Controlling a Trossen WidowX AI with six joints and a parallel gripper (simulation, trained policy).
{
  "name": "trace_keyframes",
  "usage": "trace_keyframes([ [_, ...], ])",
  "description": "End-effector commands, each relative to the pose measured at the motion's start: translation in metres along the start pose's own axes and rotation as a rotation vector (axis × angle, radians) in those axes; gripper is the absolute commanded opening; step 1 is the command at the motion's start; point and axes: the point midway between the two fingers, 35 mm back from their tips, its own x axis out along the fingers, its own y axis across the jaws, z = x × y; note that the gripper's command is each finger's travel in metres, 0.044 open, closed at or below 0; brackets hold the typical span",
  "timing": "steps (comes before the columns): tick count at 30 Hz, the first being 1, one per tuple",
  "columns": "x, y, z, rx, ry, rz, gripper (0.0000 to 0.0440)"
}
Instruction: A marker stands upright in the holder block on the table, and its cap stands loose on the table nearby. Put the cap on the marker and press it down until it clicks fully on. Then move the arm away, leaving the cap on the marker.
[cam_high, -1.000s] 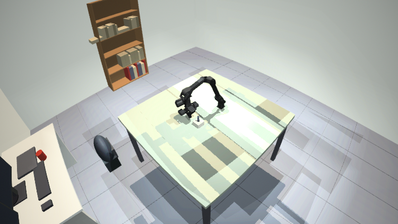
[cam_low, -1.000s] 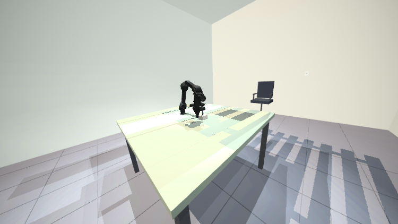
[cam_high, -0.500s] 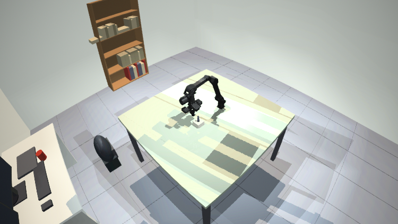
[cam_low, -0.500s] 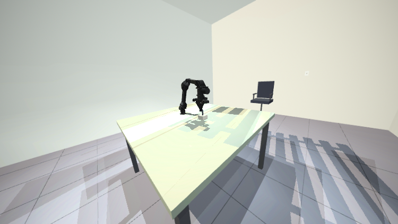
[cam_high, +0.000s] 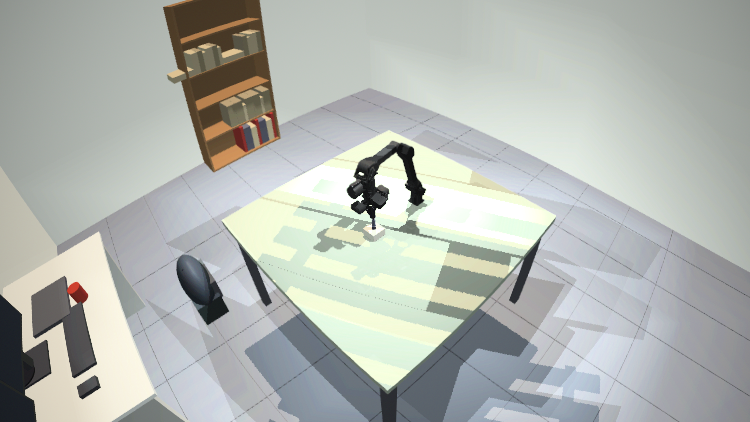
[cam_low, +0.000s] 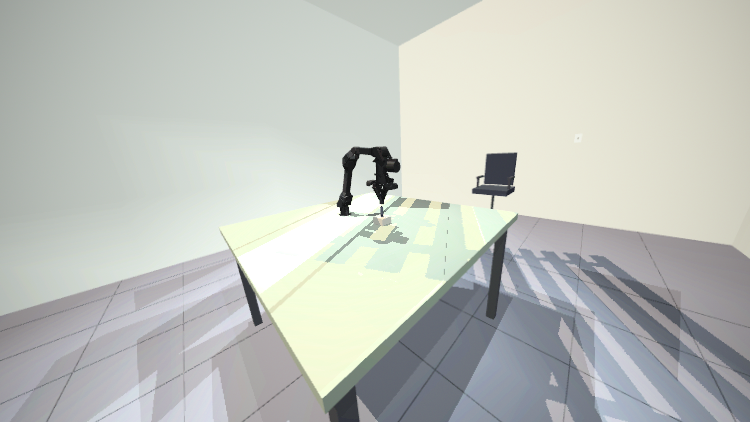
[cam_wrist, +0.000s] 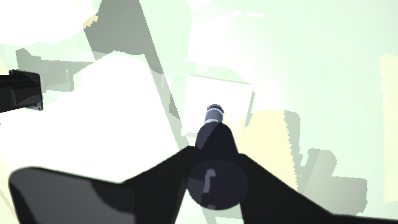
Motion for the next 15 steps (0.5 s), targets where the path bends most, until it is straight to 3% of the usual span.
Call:
trace_keyframes([
  [1,0.004,0.003,0.002,-0.001,-0.005,0.02,0.0015],
  [15,0.031,0.005,0.002,-0.022,-0.011,0.074,0.0001],
])
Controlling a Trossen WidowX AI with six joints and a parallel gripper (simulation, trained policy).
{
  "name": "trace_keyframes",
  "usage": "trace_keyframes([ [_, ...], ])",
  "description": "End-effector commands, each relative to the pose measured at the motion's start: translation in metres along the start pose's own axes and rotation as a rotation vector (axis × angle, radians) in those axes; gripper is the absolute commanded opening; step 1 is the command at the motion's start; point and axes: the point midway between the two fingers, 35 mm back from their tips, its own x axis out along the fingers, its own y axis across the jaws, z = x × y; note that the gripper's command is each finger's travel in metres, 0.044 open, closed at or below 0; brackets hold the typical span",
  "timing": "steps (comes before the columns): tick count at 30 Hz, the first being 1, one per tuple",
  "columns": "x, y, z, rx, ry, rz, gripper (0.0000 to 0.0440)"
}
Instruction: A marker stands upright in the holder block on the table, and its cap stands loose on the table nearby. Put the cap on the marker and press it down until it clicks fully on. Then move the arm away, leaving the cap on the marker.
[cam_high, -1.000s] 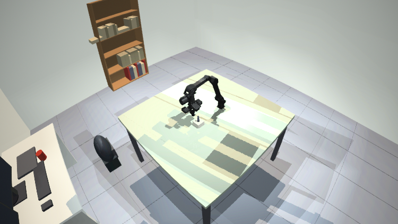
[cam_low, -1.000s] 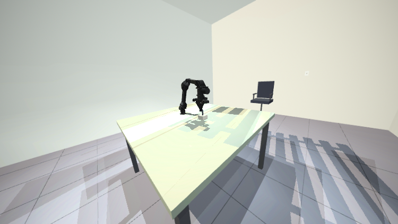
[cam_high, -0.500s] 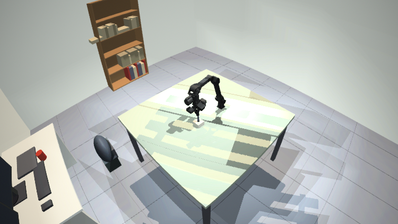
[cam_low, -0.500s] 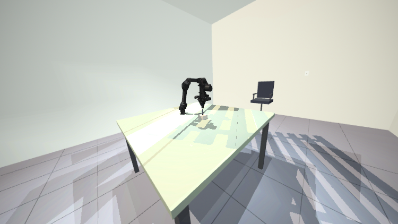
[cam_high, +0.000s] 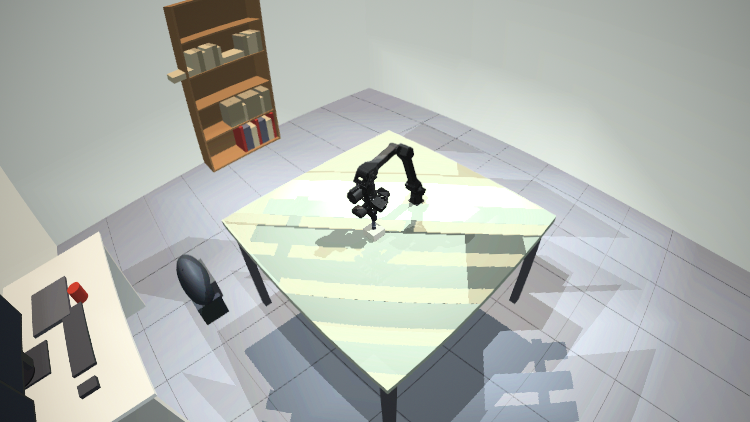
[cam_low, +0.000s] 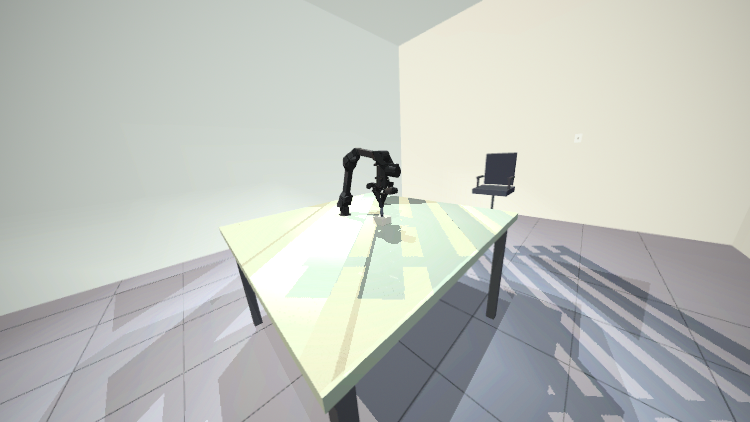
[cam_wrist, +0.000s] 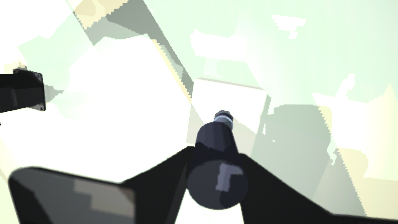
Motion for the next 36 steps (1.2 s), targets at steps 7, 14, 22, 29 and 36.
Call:
trace_keyframes([
  [7,0.024,0.001,0.0,-0.025,-0.015,0.044,0.0],
  [14,0.026,0.001,0.0,-0.028,-0.016,0.048,0.0],
  [22,0.027,0.001,0.0,-0.029,-0.016,0.05,0.0],
  [29,0.037,0.001,0.0,-0.044,-0.021,0.063,0.0],
  [36,0.052,0.001,0.001,-0.08,-0.025,0.07,0.0001],
])
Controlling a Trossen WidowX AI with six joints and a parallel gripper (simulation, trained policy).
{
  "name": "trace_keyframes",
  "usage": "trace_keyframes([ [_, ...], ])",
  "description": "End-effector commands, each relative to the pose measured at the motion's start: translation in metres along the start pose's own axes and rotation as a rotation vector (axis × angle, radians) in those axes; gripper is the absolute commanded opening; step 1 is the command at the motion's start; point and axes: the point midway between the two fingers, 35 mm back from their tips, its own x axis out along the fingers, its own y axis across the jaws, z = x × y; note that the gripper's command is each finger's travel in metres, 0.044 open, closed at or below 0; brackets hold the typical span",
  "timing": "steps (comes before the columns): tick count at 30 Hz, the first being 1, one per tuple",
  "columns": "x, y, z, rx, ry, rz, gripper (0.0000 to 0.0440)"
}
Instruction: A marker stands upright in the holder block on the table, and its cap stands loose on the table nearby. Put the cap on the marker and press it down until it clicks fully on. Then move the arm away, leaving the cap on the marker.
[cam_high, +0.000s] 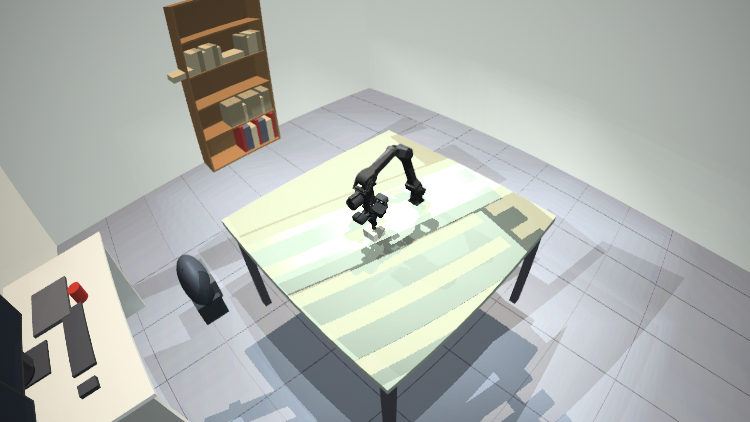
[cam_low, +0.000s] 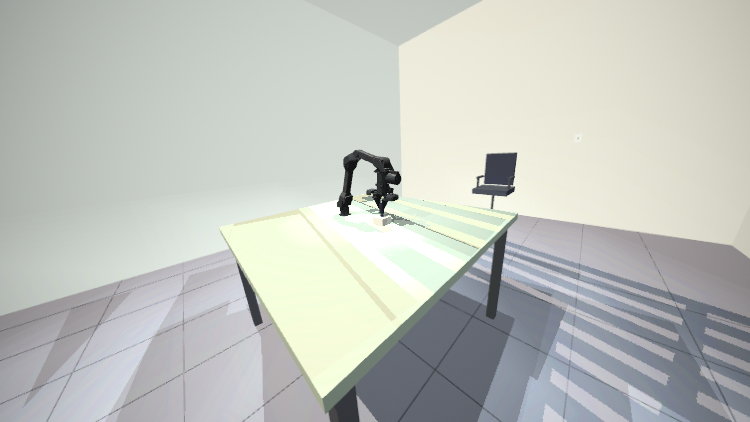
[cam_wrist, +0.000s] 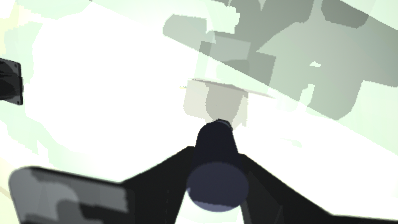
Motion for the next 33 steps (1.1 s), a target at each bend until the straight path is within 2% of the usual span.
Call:
trace_keyframes([
  [1,0.018,0.0059,0.0028,-0.026,-0.013,0.049,0.0002],
  [33,0.0228,0.0054,0.0031,-0.044,-0.013,0.05,0.0023],
])
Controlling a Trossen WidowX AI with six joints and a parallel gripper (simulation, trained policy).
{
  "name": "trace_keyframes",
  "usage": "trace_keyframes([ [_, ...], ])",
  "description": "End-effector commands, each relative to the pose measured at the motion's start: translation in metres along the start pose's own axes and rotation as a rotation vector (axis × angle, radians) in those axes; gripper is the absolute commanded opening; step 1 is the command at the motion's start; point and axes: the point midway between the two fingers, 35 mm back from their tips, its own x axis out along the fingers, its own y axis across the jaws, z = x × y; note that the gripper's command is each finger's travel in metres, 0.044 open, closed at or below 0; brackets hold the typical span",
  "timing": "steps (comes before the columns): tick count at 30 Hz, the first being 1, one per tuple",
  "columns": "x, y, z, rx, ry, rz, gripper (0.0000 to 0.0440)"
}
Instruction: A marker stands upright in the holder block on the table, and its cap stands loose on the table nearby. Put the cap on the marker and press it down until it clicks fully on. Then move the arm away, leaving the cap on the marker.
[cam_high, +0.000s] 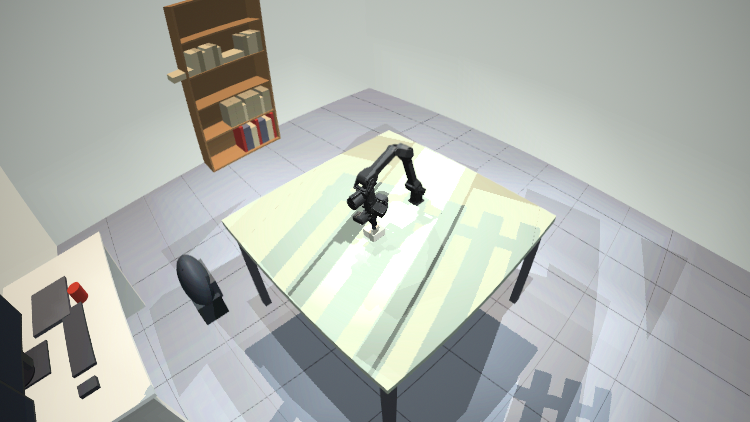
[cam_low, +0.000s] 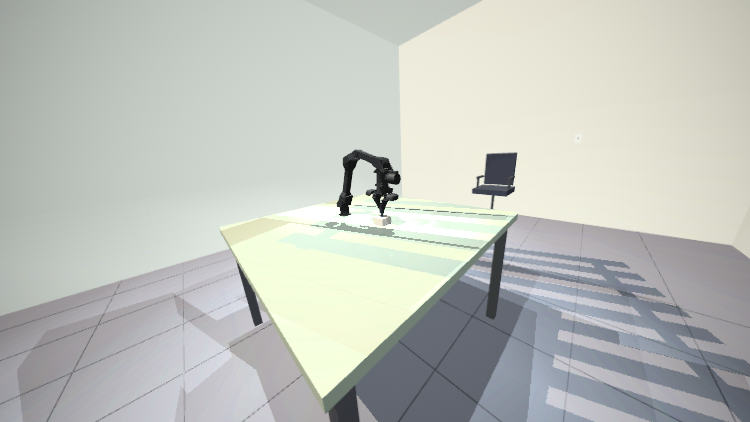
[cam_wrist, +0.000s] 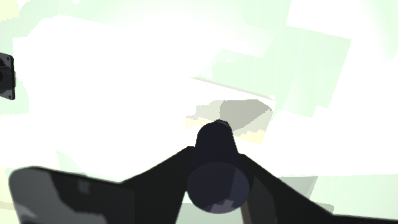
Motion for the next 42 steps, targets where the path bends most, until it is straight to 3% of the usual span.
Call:
trace_keyframes([
  [1,0.0184,0.0049,0.0033,-0.011,-0.014,0.061,0.0024],
  [42,0.0197,0.0047,0.0033,-0.017,-0.014,0.06,0.0055],
])
